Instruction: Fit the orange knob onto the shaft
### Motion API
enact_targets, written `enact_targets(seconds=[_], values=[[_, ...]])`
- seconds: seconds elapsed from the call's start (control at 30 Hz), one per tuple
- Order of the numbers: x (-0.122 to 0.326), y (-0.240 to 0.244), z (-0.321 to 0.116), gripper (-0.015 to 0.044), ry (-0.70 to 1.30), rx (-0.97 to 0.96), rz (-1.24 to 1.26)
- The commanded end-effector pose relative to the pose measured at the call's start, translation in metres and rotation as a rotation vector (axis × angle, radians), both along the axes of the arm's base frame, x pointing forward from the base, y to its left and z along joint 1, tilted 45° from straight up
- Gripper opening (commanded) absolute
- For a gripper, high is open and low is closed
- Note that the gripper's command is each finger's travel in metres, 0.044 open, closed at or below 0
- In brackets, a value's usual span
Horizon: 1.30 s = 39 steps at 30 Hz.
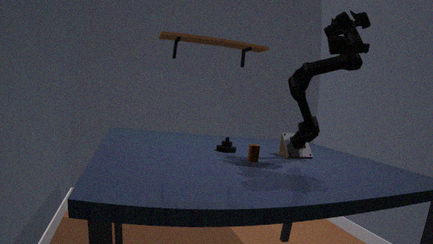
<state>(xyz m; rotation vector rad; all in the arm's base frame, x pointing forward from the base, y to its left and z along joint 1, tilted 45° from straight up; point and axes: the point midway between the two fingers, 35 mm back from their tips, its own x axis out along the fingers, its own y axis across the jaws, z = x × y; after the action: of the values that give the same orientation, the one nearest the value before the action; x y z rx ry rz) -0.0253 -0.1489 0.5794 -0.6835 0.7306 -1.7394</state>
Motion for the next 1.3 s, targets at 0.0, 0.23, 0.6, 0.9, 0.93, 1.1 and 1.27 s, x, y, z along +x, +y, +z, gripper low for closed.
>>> enact_targets(seconds=[0.0, 0.23, 0.6, 0.9, 0.93, 1.1, 1.27], values=[[0.0, 0.0, 0.0, 0.0426, 0.0, 0.0, 0.0], [-0.062, 0.028, 0.015, 0.044, -0.135, -0.16, -0.181], [-0.153, 0.145, 0.018, 0.044, -0.244, -0.424, -0.644], [-0.167, 0.261, 0.005, 0.044, -0.221, -0.658, -1.004], [-0.165, 0.277, 0.001, 0.044, -0.228, -0.685, -1.052], [-0.14, 0.353, -0.018, 0.044, -0.2, -0.823, -1.305], [-0.094, 0.419, -0.049, 0.044, -0.228, -0.979, -1.539]])
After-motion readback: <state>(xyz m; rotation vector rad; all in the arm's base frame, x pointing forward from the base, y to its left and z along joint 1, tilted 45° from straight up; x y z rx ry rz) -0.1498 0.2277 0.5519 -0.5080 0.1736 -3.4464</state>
